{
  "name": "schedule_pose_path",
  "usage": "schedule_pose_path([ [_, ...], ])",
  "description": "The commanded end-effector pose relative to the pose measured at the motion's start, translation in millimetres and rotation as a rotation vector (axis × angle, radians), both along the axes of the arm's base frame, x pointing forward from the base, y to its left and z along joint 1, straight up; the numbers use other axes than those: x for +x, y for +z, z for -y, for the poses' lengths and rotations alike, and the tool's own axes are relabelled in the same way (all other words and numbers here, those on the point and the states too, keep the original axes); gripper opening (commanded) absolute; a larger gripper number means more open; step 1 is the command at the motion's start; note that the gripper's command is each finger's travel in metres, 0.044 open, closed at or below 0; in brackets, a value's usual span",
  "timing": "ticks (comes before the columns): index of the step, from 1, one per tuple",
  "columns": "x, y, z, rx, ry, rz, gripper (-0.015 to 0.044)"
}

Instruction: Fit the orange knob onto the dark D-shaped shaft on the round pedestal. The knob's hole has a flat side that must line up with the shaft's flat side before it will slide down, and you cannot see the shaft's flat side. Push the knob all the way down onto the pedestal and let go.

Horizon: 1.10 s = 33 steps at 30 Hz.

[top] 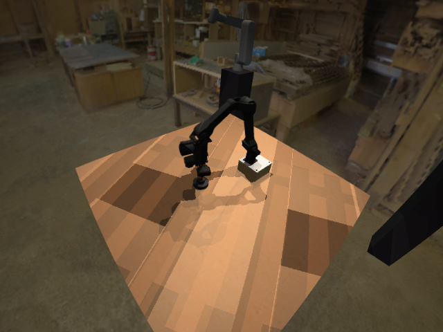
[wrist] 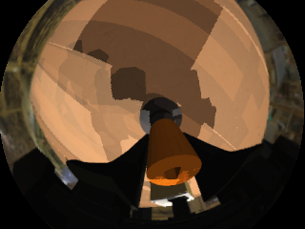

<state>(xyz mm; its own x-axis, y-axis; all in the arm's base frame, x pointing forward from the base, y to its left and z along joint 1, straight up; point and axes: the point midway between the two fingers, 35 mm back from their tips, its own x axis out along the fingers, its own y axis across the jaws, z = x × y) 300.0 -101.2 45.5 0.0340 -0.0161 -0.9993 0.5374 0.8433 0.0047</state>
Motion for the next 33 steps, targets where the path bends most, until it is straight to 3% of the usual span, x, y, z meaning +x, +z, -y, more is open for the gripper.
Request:
schedule_pose_path([
  [1,3.6,-0.7,0.8,0.000,-0.012,0.004,0.0000],
  [33,1.9,1.8,1.0,0.001,-0.039,0.005,0.0000],
])
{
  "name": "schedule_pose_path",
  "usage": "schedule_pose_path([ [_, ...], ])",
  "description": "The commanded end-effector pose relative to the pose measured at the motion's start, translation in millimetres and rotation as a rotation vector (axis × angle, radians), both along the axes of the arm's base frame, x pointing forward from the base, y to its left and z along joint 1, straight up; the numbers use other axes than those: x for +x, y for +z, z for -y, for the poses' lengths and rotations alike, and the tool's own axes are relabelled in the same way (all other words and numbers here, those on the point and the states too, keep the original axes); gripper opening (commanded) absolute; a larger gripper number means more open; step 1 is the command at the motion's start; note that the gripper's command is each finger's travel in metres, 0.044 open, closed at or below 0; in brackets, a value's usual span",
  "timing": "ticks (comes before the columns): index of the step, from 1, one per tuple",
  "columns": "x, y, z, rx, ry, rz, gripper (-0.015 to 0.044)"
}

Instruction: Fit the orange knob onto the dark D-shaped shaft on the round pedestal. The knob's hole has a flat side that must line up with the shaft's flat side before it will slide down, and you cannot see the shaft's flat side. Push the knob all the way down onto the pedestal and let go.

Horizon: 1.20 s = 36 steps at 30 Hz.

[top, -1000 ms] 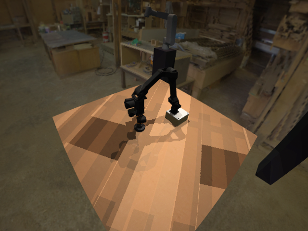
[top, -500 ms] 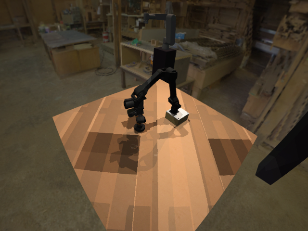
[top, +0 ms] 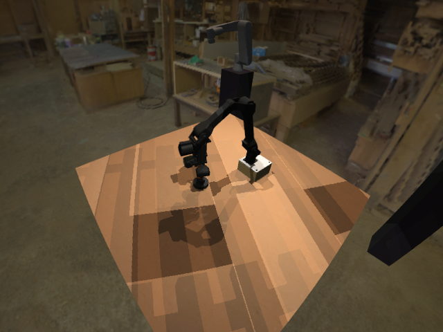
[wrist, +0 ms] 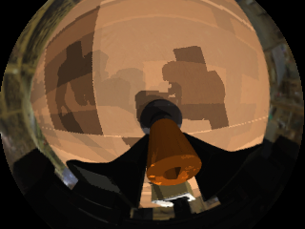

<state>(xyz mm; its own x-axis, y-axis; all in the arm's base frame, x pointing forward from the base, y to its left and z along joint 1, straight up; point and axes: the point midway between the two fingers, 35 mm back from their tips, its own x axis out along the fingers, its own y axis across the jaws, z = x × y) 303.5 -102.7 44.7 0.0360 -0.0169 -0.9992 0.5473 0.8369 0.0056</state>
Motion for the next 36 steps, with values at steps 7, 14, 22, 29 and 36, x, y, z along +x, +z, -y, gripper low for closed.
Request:
schedule_pose_path([
  [7,-4.2,-0.8,-1.8,0.002,-0.052,0.003,0.0000],
  [14,-3.9,-2.6,-1.8,0.002,-0.052,0.003,0.0000],
  [22,-1.3,-2.8,-1.1,0.002,-0.052,0.003,0.0000],
  [29,-1.2,-3.9,-1.1,0.002,-0.052,0.003,0.0000],
  [36,-1.2,-4.5,-1.0,0.001,-0.010,0.002,0.0000],
])
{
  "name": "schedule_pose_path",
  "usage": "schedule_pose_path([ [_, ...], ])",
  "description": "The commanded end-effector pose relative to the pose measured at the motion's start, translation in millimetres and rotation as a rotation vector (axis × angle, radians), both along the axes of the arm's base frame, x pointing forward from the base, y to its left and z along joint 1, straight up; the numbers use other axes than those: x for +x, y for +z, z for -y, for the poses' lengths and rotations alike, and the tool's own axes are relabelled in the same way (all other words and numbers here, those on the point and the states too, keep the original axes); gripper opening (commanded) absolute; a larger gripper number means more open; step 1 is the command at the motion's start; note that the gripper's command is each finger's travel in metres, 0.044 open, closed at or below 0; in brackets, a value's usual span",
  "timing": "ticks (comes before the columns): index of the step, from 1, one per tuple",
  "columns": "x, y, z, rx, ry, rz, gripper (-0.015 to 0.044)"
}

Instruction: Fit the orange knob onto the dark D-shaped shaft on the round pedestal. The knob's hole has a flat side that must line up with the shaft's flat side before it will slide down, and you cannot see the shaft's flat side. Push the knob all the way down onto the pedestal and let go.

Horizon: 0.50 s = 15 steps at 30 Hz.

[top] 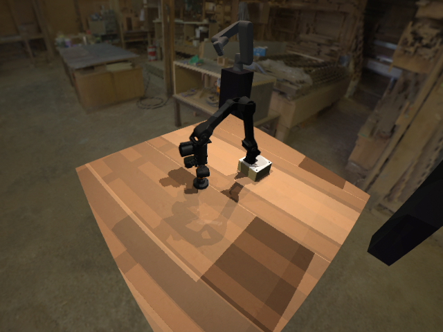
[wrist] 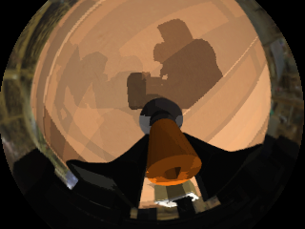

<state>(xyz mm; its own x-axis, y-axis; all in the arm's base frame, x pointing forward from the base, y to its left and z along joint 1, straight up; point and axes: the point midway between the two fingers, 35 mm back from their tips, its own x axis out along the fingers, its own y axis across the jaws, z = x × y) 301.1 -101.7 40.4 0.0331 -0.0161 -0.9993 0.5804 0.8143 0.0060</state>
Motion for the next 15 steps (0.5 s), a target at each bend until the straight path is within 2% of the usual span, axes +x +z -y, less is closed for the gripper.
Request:
schedule_pose_path([
  [1,1.2,-0.1,0.1,-0.001,0.026,0.005,0.0000],
  [15,0.1,-8.3,0.5,0.000,0.000,0.005,0.0000],
])
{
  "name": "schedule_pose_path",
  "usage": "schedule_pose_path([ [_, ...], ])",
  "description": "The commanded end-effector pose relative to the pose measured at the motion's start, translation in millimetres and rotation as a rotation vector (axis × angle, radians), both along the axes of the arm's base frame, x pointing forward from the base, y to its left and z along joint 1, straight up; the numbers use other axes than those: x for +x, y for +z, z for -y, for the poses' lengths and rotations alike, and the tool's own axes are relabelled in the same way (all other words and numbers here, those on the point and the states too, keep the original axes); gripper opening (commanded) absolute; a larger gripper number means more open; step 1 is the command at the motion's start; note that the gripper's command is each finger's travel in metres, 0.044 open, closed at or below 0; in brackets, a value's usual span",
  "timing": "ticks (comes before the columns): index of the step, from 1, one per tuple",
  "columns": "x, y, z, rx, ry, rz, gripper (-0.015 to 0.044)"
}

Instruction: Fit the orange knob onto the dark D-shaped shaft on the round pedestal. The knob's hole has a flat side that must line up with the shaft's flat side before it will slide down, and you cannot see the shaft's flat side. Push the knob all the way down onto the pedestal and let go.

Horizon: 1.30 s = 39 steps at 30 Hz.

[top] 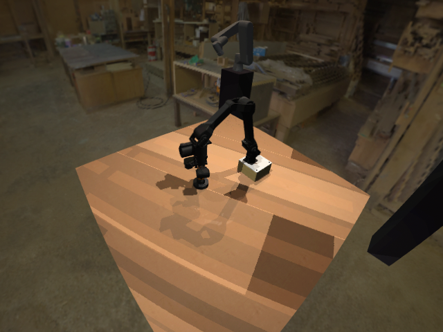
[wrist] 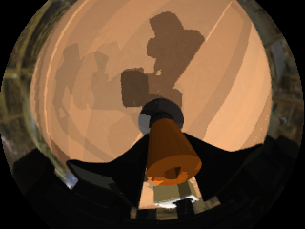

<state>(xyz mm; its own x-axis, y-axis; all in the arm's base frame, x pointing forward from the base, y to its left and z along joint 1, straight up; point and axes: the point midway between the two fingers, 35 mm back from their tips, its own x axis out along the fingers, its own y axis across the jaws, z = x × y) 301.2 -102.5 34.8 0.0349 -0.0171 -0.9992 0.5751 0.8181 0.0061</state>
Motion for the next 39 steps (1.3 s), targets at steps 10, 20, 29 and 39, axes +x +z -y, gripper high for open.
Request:
schedule_pose_path([
  [10,0.9,-10.5,-0.5,0.001,-0.006,0.003,0.0000],
  [20,0.1,-8.8,-0.3,0.000,-0.001,-0.001,0.0052],
  [29,0.1,-8.8,-0.3,0.000,-0.001,-0.001,0.0289],
  [39,0.1,-8.8,-0.3,0.000,-0.001,-0.001,0.0440],
])
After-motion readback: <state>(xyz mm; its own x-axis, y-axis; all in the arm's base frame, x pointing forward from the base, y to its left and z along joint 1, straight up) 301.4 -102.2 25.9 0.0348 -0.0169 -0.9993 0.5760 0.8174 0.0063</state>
